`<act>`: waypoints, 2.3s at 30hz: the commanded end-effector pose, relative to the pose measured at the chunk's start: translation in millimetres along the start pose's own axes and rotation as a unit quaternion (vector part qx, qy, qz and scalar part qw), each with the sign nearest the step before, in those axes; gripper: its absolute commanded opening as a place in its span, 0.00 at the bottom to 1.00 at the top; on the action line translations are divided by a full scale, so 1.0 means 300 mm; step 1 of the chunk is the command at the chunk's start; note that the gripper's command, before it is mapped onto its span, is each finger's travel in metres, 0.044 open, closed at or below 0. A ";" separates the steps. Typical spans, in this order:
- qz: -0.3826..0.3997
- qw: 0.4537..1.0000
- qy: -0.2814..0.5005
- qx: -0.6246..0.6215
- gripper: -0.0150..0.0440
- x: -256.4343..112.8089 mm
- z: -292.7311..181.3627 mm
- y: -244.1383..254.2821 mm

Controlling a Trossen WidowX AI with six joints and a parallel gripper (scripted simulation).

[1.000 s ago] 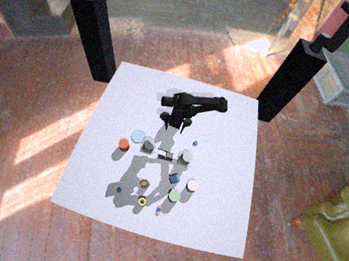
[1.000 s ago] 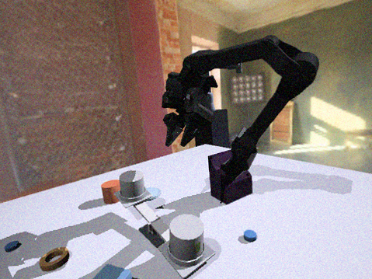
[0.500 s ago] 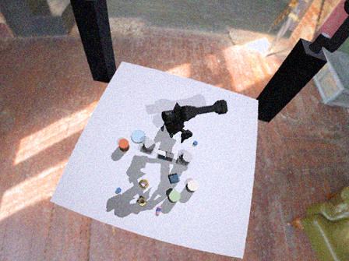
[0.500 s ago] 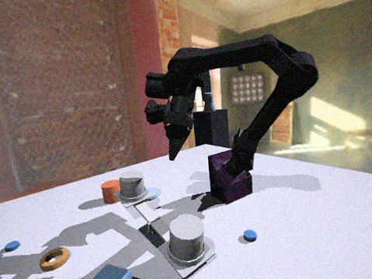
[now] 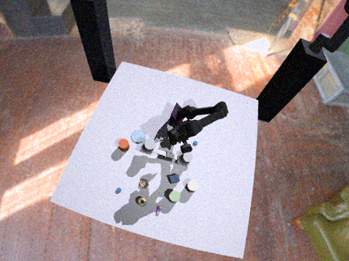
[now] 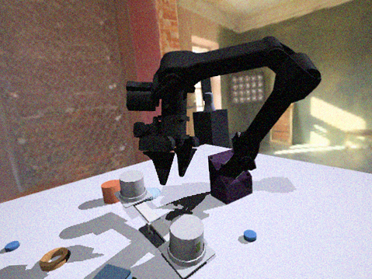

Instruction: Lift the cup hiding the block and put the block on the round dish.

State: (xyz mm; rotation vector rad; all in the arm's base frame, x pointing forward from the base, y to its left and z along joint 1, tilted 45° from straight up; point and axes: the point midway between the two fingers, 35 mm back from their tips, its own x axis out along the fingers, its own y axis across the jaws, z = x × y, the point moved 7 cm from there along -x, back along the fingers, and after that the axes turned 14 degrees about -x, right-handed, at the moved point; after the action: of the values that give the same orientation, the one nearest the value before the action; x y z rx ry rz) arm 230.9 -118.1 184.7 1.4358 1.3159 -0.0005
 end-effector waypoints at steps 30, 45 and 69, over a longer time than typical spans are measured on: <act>-0.103 0.964 0.020 0.244 1.00 0.242 -0.088 0.212; -0.103 0.964 0.019 0.243 1.00 0.322 -0.092 0.199; -0.102 0.964 0.021 0.244 0.87 0.422 -0.107 0.177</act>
State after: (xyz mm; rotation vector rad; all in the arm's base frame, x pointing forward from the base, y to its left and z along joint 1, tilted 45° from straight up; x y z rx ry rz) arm 294.6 3.0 154.9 1.7023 1.5622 -0.4573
